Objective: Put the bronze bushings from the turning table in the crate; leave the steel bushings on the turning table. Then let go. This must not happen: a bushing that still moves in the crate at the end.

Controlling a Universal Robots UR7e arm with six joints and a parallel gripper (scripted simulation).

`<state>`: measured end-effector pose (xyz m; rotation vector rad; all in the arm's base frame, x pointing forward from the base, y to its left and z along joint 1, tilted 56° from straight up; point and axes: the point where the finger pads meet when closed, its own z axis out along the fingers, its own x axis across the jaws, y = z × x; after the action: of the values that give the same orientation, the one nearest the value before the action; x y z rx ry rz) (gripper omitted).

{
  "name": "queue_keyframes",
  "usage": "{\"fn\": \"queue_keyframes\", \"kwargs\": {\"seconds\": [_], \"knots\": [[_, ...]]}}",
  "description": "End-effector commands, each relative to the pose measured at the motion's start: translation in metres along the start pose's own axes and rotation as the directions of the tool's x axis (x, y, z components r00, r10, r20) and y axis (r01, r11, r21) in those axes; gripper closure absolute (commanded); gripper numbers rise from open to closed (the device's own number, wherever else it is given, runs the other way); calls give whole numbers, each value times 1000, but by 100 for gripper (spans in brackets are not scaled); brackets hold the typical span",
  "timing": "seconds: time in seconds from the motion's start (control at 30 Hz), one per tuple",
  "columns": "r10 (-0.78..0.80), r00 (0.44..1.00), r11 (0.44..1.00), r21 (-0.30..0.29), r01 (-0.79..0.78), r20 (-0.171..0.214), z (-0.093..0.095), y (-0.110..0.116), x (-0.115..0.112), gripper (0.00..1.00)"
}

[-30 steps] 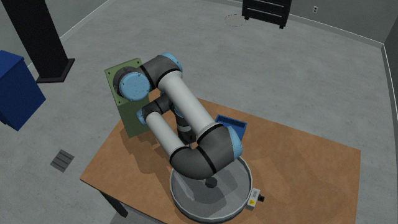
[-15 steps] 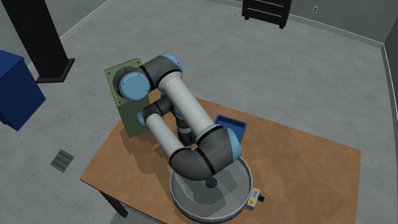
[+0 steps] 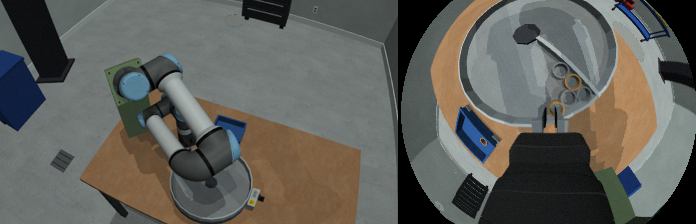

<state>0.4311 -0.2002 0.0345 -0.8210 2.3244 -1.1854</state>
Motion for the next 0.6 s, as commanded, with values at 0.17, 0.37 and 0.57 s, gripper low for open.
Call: {"fn": "queue_keyframes", "kwargs": {"seconds": [0.17, 0.37, 0.57], "knots": [[0, 1000, 1000, 1, 0, 0, 9, 0, 0, 60], [0, 1000, 1000, 1, 0, 0, 9, 0, 0, 60], [0, 1000, 1000, 1, 0, 0, 13, 0, 0, 60]]}}
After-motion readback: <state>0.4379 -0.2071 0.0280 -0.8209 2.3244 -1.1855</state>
